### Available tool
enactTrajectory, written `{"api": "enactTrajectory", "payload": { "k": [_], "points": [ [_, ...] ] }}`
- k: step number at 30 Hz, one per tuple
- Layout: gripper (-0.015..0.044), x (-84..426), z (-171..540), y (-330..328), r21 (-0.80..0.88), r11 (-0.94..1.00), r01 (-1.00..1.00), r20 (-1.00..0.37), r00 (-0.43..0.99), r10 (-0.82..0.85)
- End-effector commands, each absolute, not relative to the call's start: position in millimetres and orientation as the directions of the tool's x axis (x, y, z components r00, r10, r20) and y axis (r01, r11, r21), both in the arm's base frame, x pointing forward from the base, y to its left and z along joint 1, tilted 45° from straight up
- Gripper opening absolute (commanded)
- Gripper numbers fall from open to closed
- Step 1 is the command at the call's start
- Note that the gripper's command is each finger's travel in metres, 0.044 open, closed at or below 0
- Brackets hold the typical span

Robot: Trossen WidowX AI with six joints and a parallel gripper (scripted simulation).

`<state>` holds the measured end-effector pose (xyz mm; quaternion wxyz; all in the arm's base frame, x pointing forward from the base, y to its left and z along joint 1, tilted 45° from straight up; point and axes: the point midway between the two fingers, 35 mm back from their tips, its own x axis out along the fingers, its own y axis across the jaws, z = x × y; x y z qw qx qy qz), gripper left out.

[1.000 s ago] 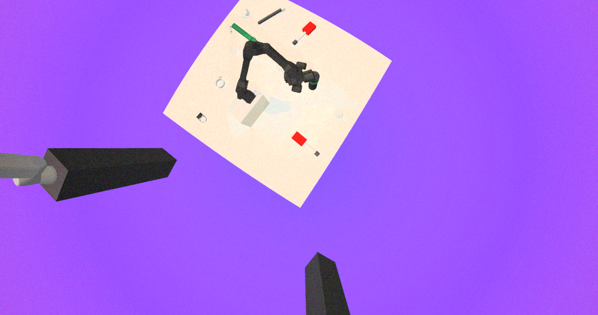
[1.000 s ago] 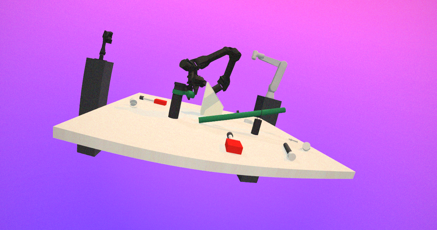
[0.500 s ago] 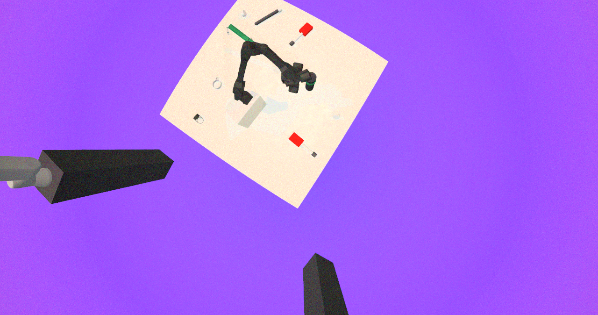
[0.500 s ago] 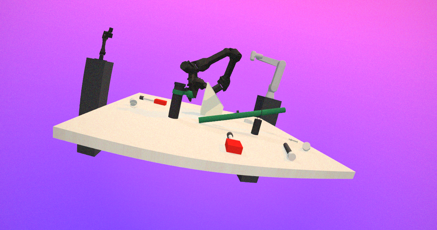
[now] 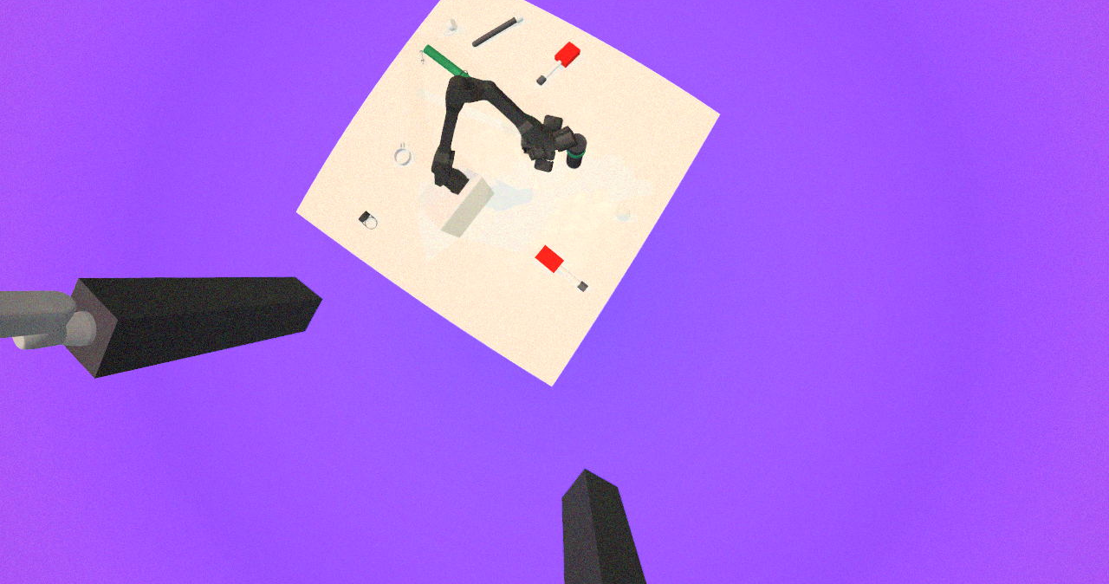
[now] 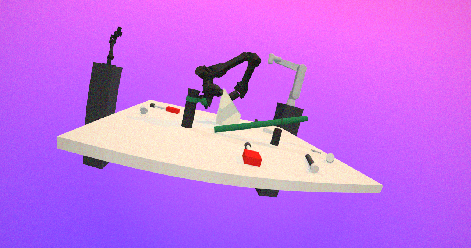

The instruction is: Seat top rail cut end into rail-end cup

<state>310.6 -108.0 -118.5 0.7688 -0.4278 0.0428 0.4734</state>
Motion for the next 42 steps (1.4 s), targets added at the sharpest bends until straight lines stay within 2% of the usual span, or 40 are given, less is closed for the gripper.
{"api": "enactTrajectory", "payload": {
  "k": [1,42],
  "points": [
    [0.0,313,-117,-108,-0.604,0.197,-0.772,-0.482,0.551,0.681],
    [0.0,339,-112,-106,-0.435,0.381,-0.816,-0.577,0.578,0.578]
  ]
}}
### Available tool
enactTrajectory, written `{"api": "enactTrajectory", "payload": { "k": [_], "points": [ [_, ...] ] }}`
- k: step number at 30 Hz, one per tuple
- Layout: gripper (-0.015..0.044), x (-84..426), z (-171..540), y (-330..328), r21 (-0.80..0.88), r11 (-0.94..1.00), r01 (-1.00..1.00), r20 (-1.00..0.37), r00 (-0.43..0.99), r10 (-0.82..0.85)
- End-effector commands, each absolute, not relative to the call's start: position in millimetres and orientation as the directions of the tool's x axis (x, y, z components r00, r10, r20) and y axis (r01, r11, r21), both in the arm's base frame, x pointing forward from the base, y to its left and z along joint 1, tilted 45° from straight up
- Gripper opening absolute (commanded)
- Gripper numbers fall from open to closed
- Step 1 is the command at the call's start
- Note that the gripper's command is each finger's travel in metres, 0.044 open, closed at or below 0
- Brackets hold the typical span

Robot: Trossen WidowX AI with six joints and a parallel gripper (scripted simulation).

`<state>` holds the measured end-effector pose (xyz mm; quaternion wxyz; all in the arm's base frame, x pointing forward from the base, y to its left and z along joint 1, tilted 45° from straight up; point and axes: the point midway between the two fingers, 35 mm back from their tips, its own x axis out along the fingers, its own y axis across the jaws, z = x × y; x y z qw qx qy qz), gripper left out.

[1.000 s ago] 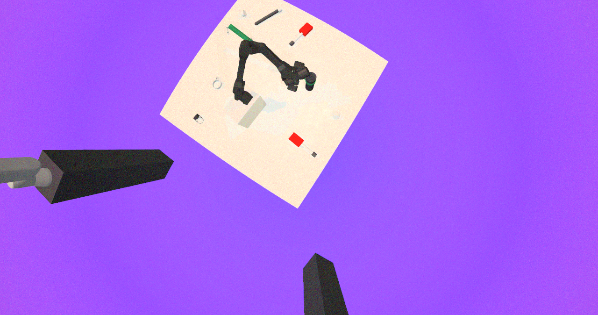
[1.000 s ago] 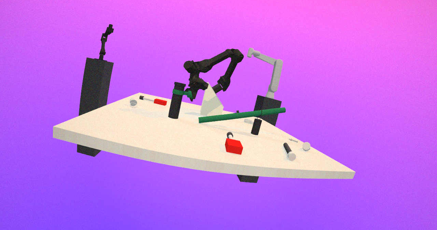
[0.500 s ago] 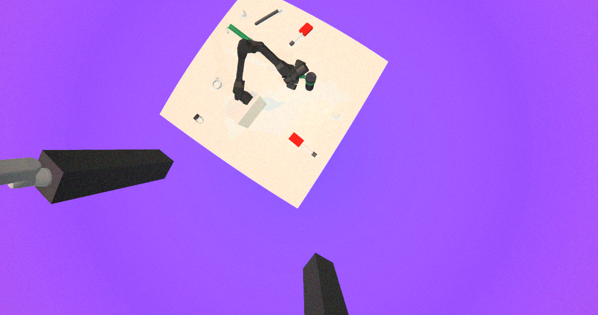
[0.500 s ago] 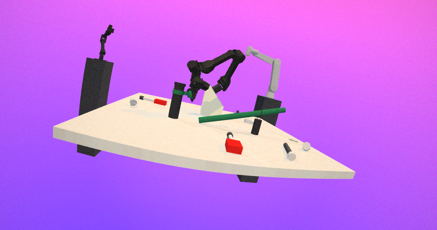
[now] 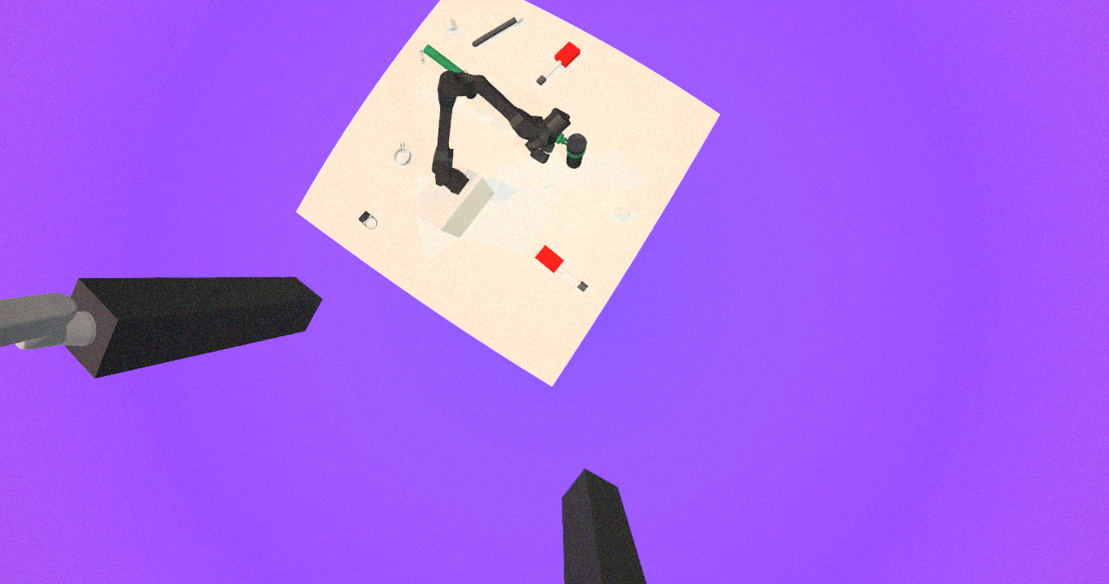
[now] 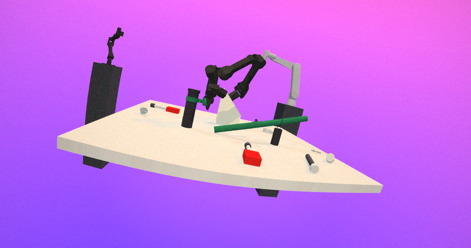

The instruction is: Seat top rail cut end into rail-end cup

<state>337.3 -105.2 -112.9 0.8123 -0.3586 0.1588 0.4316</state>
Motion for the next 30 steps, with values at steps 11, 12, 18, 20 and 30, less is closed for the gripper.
{"api": "enactTrajectory", "payload": {
  "k": [11,12,18,20,30],
  "points": [
    [0.0,346.1,-111.7,-106.0,-0.392,0.426,-0.815,-0.601,0.578,0.552],
    [0.0,346.3,-111.7,-106.0,-0.391,0.428,-0.815,-0.602,0.578,0.551],
    [0.0,344.5,-111.8,-105.9,-0.402,0.416,-0.816,-0.596,0.578,0.558],
    [0.0,343.8,-111.8,-105.8,-0.407,0.411,-0.816,-0.593,0.578,0.561],
    [0.0,343.8,-111.8,-105.6,-0.408,0.409,-0.816,-0.592,0.578,0.562]
  ]
}}
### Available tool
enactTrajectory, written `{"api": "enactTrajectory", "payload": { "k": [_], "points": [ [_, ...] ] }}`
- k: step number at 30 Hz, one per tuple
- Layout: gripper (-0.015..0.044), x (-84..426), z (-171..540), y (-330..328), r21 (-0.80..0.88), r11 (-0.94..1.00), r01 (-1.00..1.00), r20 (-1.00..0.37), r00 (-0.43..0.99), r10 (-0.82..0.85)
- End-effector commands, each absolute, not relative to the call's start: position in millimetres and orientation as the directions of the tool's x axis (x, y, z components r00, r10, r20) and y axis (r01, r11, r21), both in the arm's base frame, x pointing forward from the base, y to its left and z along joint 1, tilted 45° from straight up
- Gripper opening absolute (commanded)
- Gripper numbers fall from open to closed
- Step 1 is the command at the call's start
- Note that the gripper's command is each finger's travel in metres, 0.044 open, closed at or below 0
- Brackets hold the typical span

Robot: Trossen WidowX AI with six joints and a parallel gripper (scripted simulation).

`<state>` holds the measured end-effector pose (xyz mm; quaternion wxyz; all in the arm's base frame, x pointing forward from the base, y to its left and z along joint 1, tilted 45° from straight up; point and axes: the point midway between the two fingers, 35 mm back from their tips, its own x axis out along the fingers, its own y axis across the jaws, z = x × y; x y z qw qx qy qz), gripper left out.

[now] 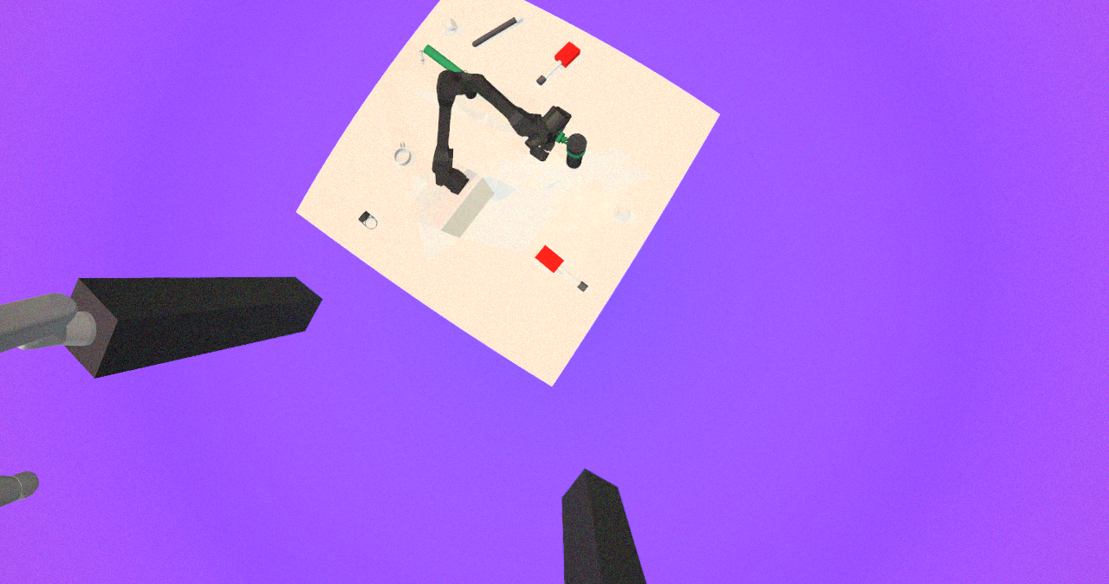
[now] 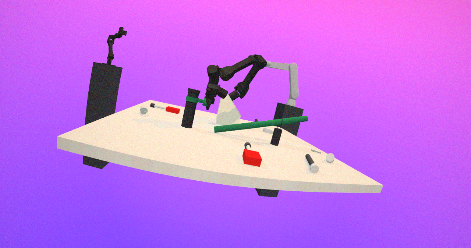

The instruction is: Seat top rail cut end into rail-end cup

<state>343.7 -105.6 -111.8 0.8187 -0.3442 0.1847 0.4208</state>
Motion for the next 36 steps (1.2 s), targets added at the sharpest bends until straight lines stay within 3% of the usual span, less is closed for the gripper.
{"api": "enactTrajectory", "payload": {
  "k": [1,5,22,34,36],
  "points": [
    [0.0,344,-112,-106,-0.408,0.409,-0.816,-0.592,0.578,0.562],
    [0.0,344,-112,-106,-0.408,0.409,-0.816,-0.592,0.578,0.562],
    [0.044,344,-92,-106,-0.405,0.412,-0.816,-0.594,0.577,0.56],
    [0.044,343,-60,-105,-0.395,0.425,-0.815,-0.592,0.579,0.56],
    [0.044,344,-48,-105,-0.304,0.51,-0.805,-0.591,0.579,0.562]
  ]
}}
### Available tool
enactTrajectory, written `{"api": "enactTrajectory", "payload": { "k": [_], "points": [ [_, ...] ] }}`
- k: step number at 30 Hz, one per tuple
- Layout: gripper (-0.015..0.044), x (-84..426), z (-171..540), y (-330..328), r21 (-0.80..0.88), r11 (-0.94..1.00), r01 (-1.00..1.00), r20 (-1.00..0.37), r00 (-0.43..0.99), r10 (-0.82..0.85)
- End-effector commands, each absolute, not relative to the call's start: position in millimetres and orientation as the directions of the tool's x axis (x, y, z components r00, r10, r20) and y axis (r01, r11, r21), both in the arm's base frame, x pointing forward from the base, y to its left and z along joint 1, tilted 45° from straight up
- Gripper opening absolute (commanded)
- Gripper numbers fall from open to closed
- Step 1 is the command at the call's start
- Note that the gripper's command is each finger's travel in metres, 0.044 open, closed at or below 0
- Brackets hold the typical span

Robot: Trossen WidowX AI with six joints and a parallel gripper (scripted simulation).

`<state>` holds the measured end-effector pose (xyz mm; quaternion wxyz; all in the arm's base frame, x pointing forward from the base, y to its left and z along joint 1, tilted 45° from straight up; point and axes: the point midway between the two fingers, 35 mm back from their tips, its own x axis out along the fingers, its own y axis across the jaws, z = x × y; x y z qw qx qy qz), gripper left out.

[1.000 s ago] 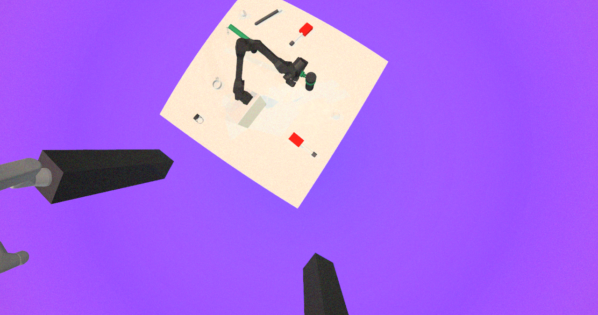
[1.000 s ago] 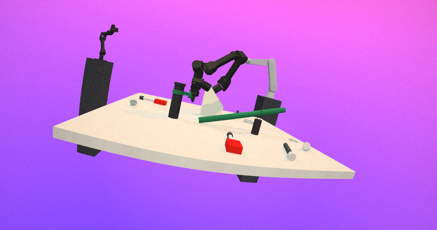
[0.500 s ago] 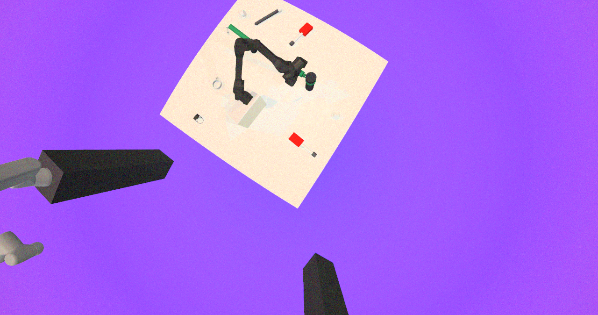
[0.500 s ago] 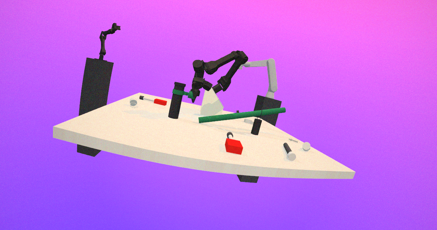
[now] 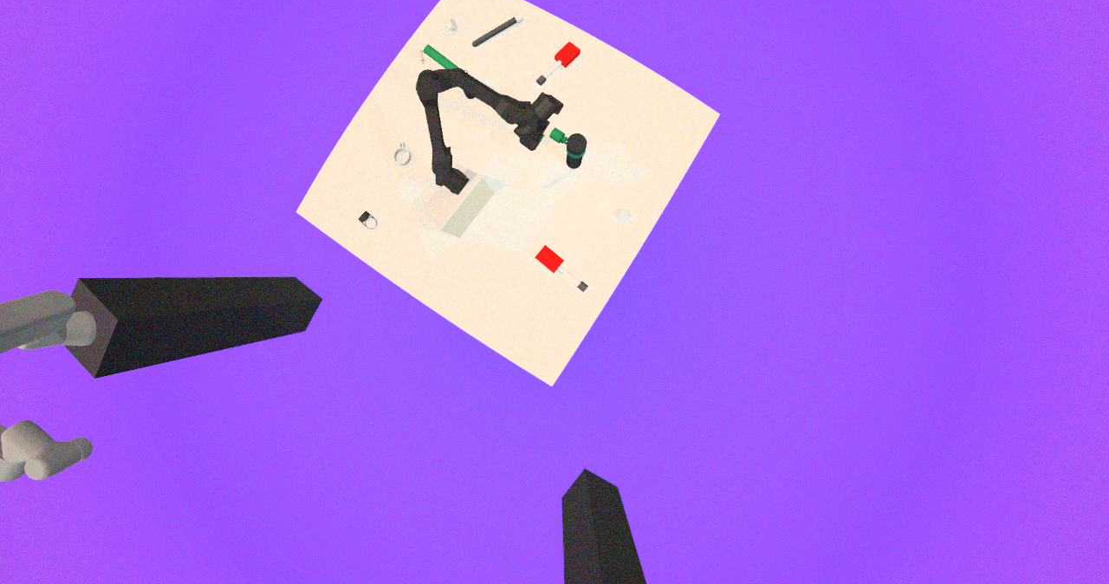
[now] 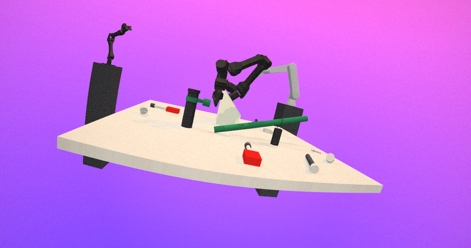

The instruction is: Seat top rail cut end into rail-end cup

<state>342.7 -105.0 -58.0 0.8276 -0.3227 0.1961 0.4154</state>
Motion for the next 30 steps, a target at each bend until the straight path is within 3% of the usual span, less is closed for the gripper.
{"api": "enactTrajectory", "payload": {
  "k": [1,8,14,30],
  "points": [
    [0.044,344,-38,-105,-0.23,0.57,-0.789,-0.59,0.579,0.563],
    [0.044,337,30,-97,0.311,0.815,-0.489,-0.586,0.577,0.569],
    [0.044,321,83,-84,0.666,0.742,-0.069,-0.582,0.575,0.576],
    [0.044,321,88,-80,0.677,0.734,-0.056,-0.586,0.562,0.584]
  ]
}}
